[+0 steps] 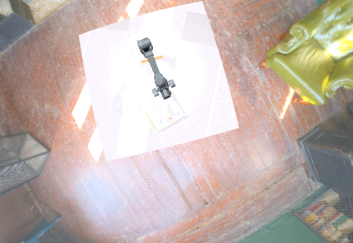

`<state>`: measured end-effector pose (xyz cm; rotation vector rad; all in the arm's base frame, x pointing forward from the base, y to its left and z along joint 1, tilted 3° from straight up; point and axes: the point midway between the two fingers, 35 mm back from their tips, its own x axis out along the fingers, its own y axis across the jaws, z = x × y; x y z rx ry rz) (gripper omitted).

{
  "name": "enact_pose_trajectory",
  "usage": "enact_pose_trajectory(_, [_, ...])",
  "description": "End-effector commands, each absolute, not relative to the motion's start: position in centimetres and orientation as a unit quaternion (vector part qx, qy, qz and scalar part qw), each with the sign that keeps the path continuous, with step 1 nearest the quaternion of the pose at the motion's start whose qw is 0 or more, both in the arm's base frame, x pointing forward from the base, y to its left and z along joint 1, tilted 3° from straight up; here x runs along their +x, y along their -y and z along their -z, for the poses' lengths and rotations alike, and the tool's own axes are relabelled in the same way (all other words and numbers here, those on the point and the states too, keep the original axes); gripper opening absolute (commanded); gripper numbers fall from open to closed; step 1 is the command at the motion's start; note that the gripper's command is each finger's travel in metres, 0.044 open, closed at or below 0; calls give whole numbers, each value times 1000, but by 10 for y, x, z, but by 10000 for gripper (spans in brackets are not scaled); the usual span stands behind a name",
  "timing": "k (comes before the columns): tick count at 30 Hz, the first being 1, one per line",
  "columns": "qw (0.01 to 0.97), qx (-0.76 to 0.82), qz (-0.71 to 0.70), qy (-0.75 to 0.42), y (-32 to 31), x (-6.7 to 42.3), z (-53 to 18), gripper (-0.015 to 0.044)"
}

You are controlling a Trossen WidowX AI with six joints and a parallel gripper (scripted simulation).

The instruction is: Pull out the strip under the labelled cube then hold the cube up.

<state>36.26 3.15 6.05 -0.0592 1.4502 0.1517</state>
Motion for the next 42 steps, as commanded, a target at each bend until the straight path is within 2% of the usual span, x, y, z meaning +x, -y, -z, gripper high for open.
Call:
enact_pose_trajectory(1, [723,-38,-75,-686,-35,363,-54,0])
enact_pose_trajectory(42, [723,-38,-75,-686,-35,369,6,0])
